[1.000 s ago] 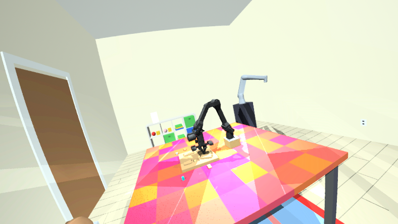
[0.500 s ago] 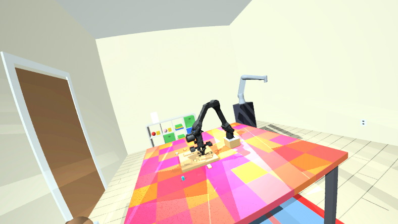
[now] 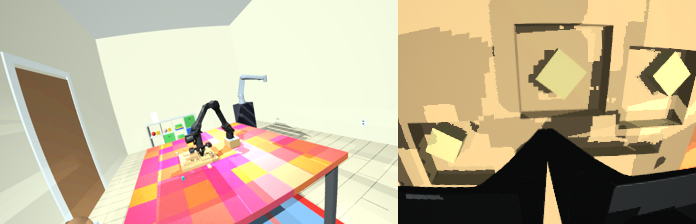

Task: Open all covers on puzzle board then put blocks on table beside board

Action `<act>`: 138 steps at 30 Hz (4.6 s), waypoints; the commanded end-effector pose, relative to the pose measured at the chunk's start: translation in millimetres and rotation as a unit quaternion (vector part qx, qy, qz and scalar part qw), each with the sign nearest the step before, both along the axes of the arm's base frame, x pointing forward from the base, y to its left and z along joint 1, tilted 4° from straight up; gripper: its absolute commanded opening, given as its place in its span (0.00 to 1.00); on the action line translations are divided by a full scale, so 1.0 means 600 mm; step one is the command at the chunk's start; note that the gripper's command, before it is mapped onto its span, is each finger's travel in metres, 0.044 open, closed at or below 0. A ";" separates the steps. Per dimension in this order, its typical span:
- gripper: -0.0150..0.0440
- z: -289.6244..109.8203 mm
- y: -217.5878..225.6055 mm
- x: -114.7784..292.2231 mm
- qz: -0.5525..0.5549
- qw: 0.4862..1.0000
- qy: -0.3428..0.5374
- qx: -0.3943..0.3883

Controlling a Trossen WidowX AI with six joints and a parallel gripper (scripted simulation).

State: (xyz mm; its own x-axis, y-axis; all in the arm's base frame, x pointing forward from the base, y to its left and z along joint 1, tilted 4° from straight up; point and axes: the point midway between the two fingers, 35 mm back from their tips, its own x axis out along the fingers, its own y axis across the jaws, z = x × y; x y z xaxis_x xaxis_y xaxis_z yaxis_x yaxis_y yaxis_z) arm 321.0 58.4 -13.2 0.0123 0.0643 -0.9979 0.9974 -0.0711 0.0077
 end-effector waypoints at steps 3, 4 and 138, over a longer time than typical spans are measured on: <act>0.25 0.006 0.004 0.005 -0.002 1.000 -0.001 0.000; 0.25 0.008 0.004 0.005 -0.002 1.000 -0.001 0.000; 0.25 0.031 -0.308 0.087 0.705 0.708 -0.041 -0.018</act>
